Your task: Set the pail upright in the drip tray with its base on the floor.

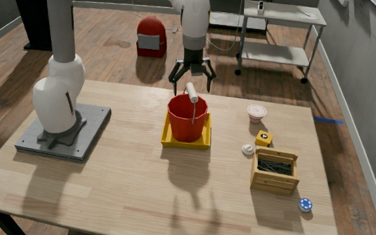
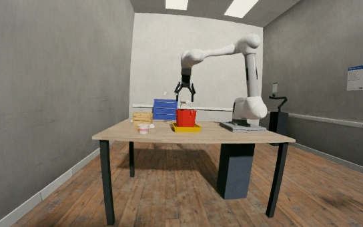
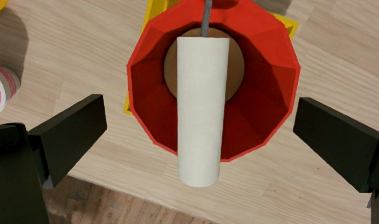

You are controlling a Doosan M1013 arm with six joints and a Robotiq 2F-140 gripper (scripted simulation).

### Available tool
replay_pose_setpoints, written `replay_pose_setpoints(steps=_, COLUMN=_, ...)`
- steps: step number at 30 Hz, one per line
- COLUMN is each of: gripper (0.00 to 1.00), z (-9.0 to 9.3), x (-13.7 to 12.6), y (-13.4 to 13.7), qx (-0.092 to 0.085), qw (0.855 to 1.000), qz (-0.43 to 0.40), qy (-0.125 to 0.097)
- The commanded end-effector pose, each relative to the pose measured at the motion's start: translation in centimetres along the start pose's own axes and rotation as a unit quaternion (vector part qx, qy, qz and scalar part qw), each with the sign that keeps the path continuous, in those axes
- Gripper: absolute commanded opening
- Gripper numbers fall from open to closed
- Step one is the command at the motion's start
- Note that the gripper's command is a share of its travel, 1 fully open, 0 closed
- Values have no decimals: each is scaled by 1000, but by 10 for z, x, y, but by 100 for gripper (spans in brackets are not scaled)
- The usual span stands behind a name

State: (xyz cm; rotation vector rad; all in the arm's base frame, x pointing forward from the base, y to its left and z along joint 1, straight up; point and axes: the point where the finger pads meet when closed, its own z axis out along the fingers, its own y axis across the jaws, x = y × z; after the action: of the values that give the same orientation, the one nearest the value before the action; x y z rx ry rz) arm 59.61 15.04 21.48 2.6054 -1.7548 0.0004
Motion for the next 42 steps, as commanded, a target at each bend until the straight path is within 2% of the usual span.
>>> replay_pose_setpoints(steps=1, gripper=100, z=-4, x=0, y=0, qx=1, qw=1000, qz=0, qy=0)
replay_pose_setpoints(steps=29, gripper=100, z=-59, x=0, y=0, qx=1, qw=1000, qz=0, qy=0)
replay_pose_setpoints(steps=42, gripper=100, z=-70, x=0, y=0, qx=1, qw=1000, qz=0, qy=0)
